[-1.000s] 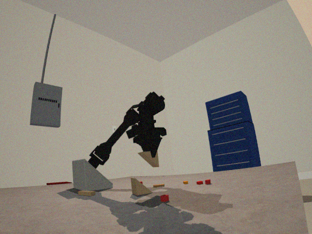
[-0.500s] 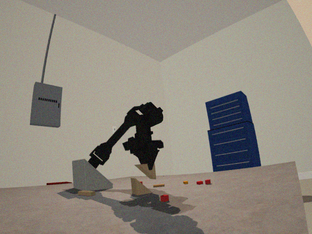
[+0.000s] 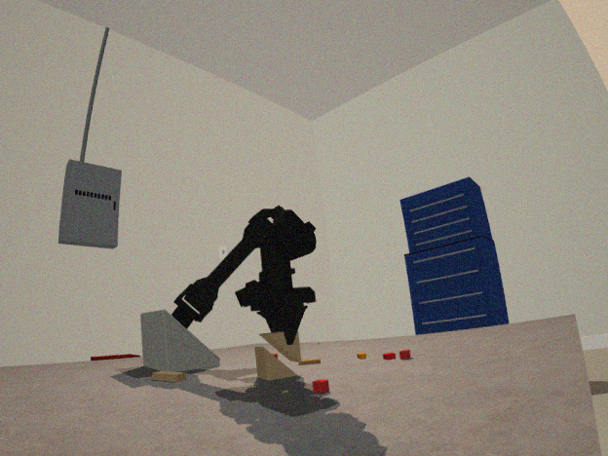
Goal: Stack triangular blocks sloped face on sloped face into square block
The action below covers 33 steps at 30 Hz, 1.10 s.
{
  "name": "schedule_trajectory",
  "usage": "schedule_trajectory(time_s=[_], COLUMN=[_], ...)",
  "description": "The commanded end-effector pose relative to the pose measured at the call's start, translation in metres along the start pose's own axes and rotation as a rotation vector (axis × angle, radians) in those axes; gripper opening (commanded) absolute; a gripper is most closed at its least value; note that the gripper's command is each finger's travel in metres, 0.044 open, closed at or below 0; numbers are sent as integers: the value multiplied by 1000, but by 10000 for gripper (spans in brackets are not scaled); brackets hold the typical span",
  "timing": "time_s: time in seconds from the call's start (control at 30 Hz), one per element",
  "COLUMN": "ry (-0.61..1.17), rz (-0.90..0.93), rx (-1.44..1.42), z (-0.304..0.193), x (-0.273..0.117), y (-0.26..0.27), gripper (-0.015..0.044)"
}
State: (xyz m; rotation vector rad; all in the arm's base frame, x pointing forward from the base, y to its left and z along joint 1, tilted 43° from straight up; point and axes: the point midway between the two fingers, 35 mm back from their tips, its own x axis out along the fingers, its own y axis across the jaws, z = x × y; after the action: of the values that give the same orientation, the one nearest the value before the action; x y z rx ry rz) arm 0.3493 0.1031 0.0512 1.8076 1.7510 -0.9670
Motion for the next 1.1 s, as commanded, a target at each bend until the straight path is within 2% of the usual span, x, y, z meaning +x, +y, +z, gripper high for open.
schedule_trajectory(time_s=[0.0, 1.07], ry=[5, 8], rz=[1, 4], rx=[5, 7], z=[0, 3], x=[0, 9], y=[0, 0], gripper=[0, 0])
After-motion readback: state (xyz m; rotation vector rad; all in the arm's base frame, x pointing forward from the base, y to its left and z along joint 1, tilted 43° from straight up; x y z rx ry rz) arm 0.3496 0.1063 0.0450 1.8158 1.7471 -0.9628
